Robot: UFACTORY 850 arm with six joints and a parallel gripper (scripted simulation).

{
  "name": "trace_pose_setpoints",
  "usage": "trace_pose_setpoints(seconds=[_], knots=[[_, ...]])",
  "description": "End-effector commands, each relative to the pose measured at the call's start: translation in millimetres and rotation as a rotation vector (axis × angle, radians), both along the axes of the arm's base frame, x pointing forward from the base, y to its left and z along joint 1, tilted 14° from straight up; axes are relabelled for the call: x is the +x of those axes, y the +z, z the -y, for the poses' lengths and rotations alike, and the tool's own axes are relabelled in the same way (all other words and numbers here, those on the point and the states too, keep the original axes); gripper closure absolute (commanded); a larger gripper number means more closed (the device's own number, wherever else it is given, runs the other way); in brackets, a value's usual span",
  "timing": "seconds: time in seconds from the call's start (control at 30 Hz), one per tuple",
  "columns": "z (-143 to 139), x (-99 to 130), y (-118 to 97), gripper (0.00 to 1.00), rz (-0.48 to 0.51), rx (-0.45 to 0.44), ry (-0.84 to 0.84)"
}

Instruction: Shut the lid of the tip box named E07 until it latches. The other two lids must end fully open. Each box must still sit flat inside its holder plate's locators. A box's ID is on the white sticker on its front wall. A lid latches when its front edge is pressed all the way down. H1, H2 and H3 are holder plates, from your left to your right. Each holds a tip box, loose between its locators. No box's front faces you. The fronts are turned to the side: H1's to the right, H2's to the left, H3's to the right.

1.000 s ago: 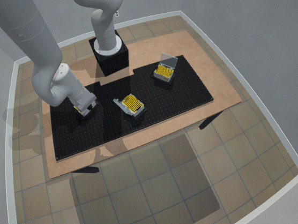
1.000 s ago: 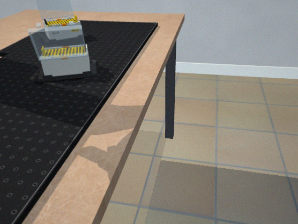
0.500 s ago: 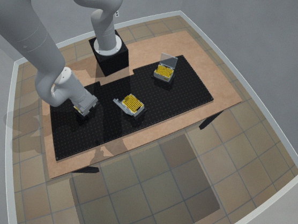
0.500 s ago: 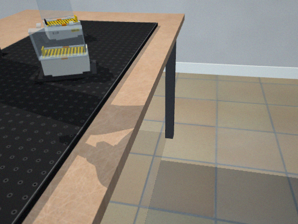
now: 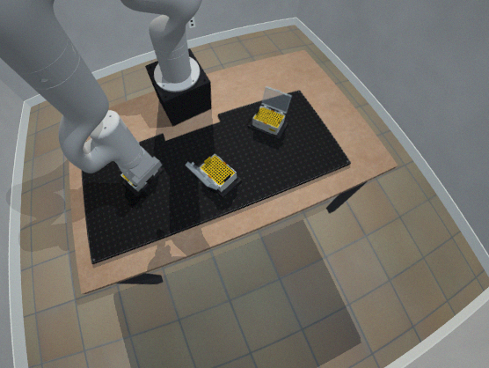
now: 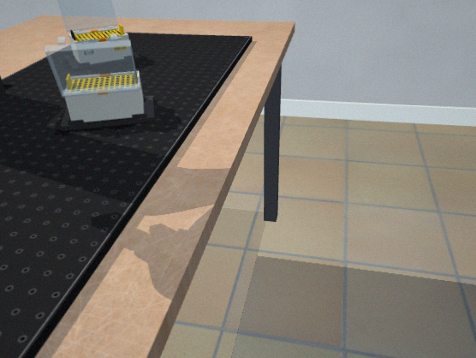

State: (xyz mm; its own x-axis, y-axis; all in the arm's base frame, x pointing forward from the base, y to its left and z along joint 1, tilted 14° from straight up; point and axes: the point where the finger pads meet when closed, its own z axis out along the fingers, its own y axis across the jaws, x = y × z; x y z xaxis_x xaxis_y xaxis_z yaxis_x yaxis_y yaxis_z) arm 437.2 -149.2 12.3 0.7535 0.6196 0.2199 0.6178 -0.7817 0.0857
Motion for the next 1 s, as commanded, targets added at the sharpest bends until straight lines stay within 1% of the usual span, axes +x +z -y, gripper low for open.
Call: trace_pose_setpoints(seconds=[0.0, 0.97], knots=[[1, -1, 0, 1.00, 0.003, -0.002, -0.001], [22, -27, -3, 1.00, 0.003, -0.002, -0.001]])
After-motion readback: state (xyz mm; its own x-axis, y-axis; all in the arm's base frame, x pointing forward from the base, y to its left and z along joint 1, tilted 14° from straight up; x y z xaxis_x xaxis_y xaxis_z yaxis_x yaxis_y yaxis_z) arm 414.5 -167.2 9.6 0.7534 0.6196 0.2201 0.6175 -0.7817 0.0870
